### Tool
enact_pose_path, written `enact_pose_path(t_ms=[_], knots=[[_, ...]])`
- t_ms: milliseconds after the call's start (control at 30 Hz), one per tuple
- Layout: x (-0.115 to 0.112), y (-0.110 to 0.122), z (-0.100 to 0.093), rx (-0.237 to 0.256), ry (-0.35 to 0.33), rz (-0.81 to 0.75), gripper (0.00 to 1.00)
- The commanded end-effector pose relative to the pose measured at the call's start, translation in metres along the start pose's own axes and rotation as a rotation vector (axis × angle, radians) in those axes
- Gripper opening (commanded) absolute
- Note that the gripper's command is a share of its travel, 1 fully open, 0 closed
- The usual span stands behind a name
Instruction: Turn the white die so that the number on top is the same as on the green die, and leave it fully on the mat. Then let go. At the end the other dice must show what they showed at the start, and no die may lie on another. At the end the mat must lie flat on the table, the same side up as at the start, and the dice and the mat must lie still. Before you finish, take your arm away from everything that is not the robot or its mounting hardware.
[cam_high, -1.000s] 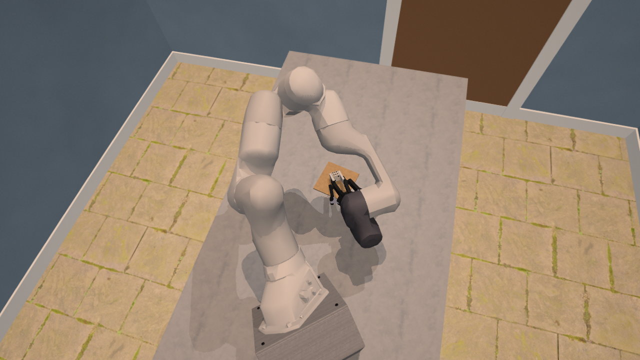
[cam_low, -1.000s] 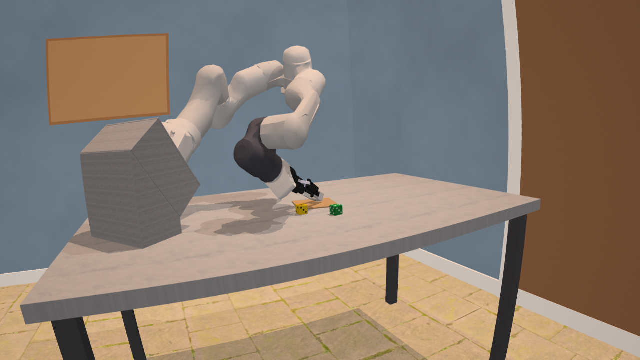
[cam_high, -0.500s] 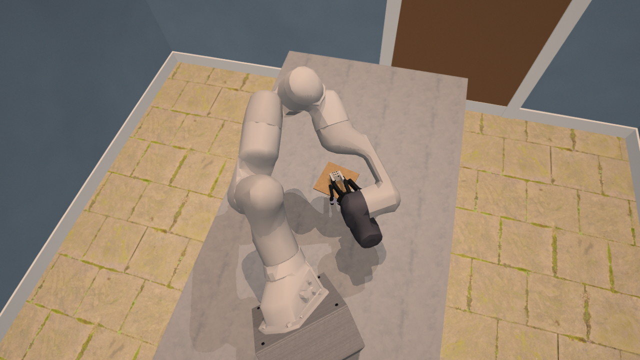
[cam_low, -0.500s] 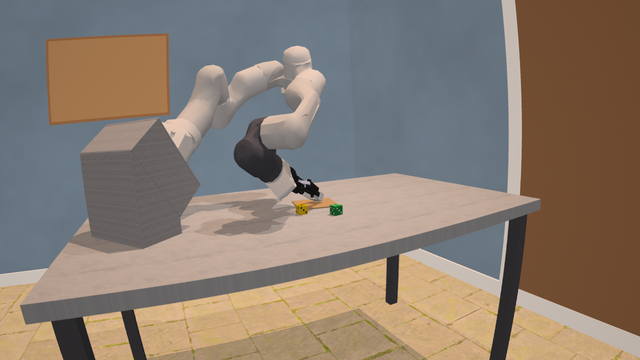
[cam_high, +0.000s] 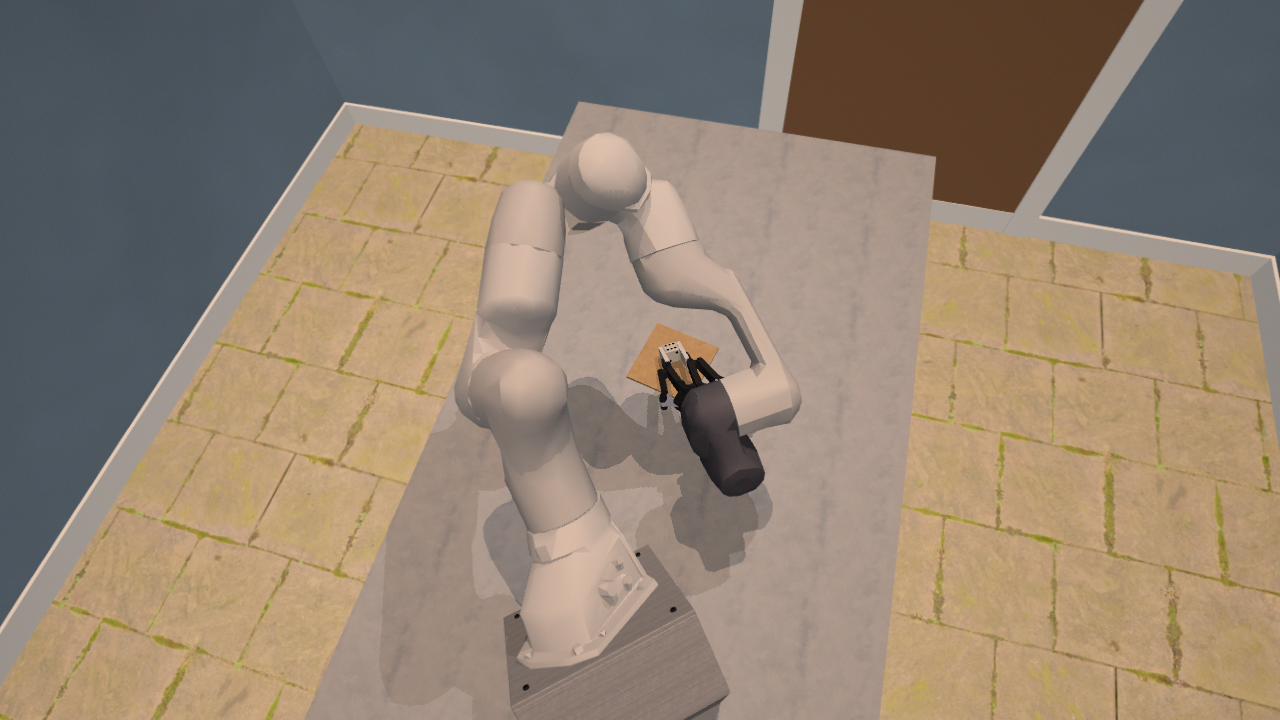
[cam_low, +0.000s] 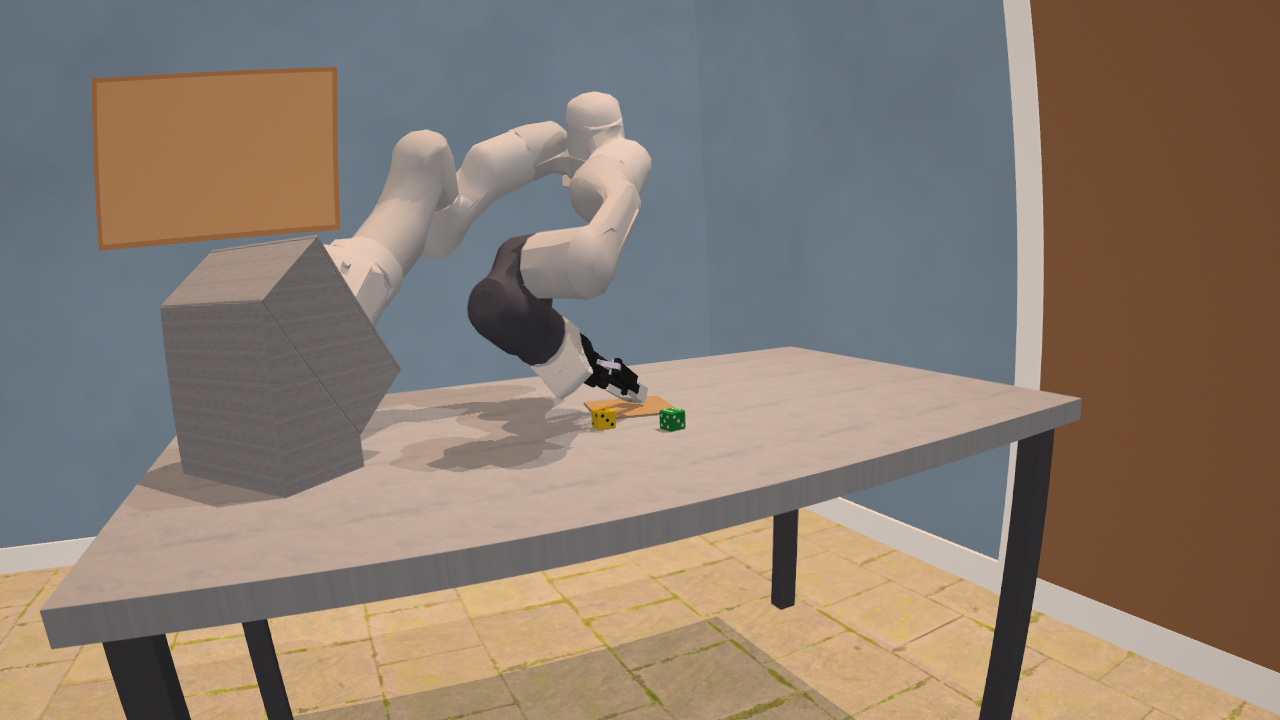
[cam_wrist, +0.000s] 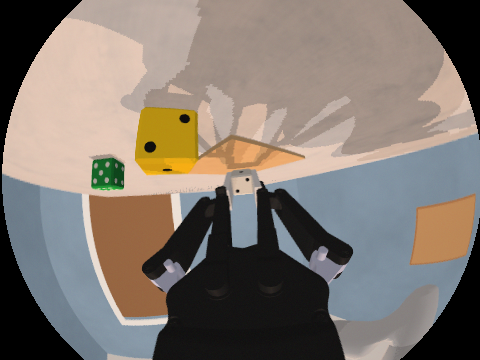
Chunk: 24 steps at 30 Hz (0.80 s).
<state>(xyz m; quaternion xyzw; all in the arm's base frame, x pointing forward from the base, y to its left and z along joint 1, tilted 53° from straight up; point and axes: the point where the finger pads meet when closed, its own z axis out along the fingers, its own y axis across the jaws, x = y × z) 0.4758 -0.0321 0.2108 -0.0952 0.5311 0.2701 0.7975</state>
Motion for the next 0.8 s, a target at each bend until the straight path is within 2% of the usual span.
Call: enact_pose_path(t_ms=[0,133,467,767], knots=[[0.0011,0.0002,0.0013,-0.002,0.001,-0.005,0.18],[0.0011,0.0002,0.0013,-0.002,0.001,-0.005,0.18],[0.0011,0.0002,0.0013,-0.002,0.001,-0.005,0.28],[0.0011,0.0002,0.0013,-0.002,0.001,-0.005,0.28]])
